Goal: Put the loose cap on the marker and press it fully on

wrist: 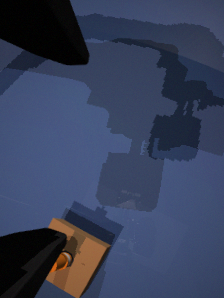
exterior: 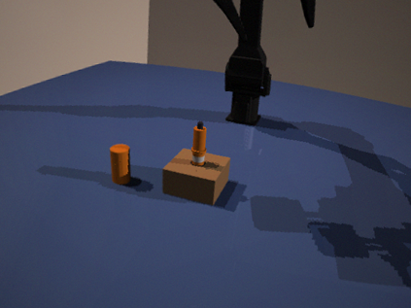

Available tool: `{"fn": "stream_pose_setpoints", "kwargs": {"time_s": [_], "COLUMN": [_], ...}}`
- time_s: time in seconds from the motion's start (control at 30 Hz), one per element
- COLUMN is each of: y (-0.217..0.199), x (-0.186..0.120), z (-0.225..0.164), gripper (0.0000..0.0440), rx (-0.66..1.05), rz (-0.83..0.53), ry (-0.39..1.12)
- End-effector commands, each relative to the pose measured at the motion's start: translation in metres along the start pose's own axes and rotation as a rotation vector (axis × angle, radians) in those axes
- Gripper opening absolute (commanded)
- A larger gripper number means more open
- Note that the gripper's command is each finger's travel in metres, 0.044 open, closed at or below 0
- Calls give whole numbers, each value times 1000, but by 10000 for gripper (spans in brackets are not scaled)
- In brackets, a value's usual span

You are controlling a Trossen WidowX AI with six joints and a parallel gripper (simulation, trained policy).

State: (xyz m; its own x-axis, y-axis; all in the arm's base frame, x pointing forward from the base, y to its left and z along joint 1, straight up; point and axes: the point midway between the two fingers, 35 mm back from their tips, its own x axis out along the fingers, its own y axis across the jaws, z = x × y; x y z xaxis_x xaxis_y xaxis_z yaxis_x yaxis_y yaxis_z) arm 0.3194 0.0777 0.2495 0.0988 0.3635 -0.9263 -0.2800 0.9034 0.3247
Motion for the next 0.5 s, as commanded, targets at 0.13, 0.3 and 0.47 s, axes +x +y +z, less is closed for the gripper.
{"fn": "stream_pose_setpoints", "kwargs": {"time_s": [0.13, 0.3, 0.47], "y": [-25, -42, -59], "x": [-2, -2, -2], "z": [3, 4, 3], "gripper": [333, 333, 332], "rx": [17, 34, 51], "rz": [-33, -56, -78], "ry": [0, 6, 14]}}
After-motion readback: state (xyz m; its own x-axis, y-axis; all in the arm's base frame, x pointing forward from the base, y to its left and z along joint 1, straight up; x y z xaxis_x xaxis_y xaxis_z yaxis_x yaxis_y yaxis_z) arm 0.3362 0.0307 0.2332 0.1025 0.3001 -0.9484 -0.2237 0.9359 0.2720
